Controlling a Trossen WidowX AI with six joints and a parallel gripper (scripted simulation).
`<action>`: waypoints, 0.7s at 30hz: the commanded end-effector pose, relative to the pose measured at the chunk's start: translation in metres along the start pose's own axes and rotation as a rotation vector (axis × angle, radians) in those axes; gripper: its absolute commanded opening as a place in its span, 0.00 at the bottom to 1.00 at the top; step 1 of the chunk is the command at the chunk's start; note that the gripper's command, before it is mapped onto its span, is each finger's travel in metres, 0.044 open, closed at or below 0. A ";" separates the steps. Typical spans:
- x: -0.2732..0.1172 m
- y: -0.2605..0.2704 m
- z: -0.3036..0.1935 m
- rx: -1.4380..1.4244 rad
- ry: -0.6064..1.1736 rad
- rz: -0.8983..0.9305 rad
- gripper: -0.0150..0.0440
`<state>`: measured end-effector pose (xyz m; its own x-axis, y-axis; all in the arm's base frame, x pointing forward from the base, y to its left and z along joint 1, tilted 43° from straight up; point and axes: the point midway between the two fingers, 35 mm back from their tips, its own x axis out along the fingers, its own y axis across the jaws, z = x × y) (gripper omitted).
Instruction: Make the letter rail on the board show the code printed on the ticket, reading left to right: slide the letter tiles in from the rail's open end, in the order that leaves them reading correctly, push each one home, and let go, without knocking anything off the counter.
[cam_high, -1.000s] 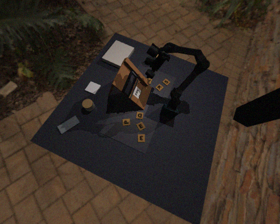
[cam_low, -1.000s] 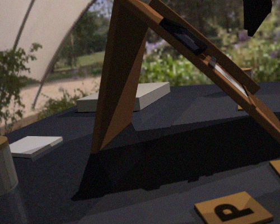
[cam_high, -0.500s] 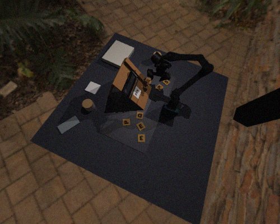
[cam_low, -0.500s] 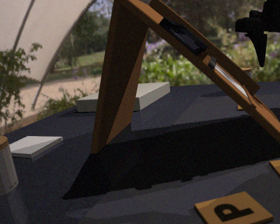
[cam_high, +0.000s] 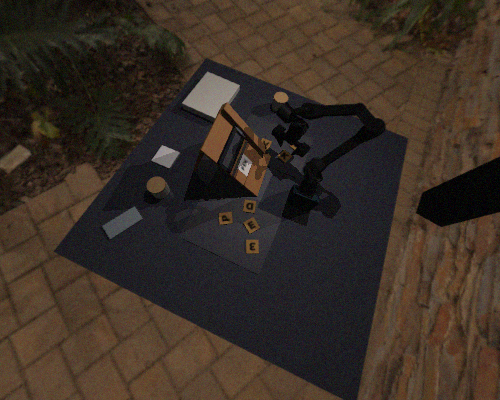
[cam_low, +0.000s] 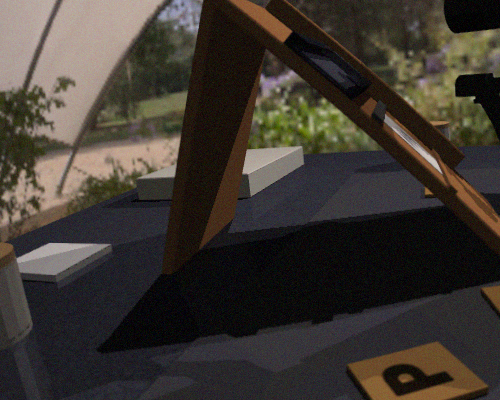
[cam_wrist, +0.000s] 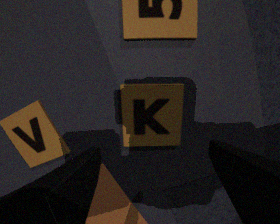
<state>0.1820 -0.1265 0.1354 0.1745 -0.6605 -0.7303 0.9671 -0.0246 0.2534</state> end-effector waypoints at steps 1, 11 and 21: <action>0.001 -0.002 0.002 0.034 -0.006 -0.002 0.83; 0.020 -0.001 0.002 0.034 -0.006 -0.002 0.83; 0.035 -0.002 0.004 0.033 -0.009 -0.001 0.83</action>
<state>0.1847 -0.1508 0.1136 0.1691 -0.6681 -0.7246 0.9598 -0.0556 0.2752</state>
